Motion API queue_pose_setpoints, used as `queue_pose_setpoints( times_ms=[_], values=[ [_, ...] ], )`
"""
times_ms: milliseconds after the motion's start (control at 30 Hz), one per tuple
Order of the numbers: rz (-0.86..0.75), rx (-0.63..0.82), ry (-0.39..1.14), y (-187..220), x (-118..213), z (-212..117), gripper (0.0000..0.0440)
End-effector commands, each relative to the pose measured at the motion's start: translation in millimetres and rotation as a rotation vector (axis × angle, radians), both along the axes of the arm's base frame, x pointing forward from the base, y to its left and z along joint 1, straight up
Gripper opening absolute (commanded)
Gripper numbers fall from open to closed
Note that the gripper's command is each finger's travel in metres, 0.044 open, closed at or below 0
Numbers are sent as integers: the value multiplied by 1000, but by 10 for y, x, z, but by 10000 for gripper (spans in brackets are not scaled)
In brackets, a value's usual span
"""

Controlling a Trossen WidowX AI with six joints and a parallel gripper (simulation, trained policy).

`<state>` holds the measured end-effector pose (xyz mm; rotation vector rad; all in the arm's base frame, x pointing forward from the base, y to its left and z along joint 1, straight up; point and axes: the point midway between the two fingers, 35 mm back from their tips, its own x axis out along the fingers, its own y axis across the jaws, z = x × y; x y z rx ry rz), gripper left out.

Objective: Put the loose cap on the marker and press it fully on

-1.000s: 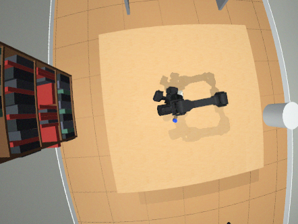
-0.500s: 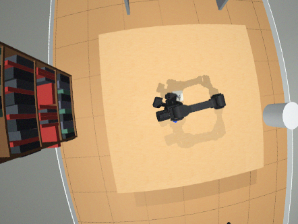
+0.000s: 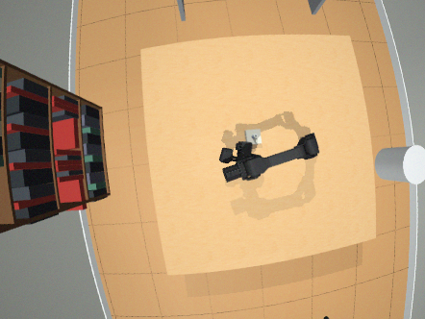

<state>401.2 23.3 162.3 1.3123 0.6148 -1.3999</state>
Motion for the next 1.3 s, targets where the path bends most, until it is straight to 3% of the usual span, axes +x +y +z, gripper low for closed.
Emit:
queue_pose_setpoints(
  times_ms=[0,633,1267],
  values=[
    [2,38,26,122,-23,-70,329],
    [55,210,200,729,-292,-368,326],
    [123,305,355,939,-535,-730,301]
  ],
)
